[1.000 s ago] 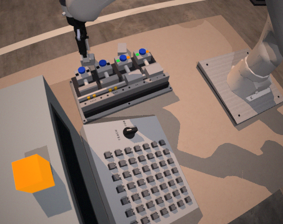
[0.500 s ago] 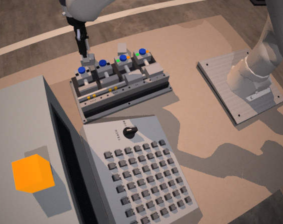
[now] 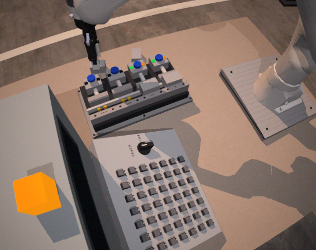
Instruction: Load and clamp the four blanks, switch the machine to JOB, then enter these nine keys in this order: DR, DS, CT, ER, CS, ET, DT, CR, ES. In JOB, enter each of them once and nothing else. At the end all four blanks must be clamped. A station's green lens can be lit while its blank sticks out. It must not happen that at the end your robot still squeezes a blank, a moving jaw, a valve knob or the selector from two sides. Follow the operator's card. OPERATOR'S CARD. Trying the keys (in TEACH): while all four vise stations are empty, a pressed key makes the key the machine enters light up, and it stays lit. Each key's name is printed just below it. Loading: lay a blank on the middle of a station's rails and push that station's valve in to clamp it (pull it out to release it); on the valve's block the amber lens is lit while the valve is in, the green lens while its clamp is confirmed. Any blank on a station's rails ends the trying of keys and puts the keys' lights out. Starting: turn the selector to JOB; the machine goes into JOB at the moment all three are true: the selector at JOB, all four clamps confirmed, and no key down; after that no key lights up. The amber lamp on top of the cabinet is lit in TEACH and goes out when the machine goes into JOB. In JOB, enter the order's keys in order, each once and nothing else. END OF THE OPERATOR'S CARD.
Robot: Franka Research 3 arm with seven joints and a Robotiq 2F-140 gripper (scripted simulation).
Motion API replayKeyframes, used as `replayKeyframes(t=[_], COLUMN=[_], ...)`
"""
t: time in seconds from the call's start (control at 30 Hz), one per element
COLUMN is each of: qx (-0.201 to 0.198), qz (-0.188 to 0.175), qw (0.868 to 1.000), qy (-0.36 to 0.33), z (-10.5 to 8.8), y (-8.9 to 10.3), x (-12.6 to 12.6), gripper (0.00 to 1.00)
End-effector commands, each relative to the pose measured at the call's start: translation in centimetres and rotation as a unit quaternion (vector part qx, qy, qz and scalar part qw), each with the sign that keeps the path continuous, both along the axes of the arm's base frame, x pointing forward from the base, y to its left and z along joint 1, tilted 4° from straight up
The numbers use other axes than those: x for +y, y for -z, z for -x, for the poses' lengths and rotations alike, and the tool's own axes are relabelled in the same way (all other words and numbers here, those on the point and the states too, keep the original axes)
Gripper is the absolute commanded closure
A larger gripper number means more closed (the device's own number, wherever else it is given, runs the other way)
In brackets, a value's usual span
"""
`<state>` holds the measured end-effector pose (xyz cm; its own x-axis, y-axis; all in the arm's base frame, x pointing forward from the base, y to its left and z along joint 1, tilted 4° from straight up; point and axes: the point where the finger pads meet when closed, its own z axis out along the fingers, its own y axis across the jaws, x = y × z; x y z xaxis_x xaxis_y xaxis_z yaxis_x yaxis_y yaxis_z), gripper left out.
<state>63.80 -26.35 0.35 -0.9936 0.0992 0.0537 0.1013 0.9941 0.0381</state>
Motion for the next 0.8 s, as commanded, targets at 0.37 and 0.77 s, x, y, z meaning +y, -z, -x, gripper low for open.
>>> replayKeyframes(t=[0.37, 0.77], qx=[-0.001, -0.001], qz=[-0.001, -0.001], qw=[1.000, 1.000], qy=[-0.001, -0.001], z=[0.1, 0.1], y=[0.7, 1.3], x=[0.0, 0.0], gripper=[0.60, 0.60])
